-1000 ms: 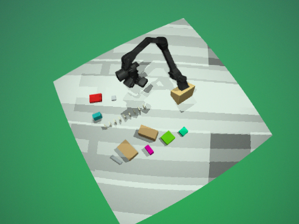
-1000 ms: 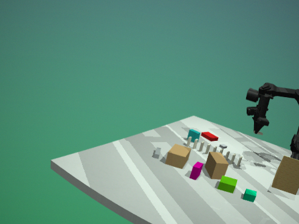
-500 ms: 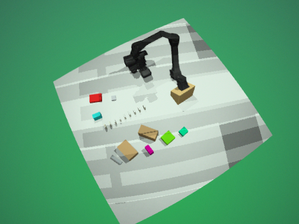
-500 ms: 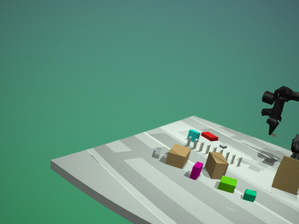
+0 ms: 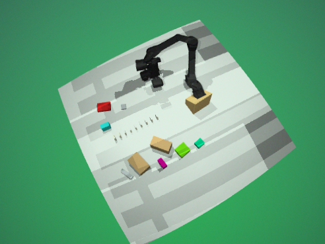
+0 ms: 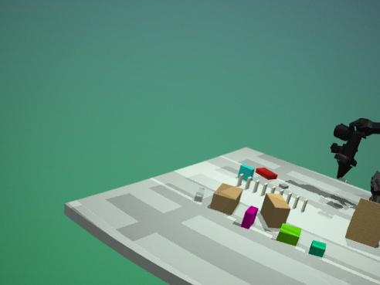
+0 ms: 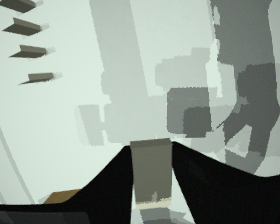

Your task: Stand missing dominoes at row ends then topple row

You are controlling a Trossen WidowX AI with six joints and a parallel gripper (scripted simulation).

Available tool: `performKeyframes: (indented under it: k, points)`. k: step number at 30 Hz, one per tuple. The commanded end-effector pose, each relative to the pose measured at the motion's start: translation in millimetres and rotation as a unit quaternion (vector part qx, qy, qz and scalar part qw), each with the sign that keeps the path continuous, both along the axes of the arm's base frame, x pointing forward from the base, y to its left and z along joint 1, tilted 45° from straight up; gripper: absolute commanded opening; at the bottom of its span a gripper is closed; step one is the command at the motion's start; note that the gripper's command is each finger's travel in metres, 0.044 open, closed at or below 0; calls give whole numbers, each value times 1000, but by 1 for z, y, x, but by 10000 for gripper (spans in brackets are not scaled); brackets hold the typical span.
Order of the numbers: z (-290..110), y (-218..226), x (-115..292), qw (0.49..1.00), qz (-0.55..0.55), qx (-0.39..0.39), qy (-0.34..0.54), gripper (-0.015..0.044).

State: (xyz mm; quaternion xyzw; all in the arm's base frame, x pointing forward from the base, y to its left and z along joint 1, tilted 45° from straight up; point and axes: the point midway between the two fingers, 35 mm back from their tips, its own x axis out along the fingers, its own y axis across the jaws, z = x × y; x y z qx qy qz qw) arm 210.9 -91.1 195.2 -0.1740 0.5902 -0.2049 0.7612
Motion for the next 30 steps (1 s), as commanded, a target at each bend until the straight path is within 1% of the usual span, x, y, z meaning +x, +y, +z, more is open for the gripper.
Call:
performKeyframes:
  k: [1, 16, 30]
  points:
    - [-12, -2, 5, 999, -5, 38, -28, 107]
    - [-29, -14, 27, 978, 4, 135, -159, 107]
    - [-24, -32, 41, 941, 48, 167, -290, 107]
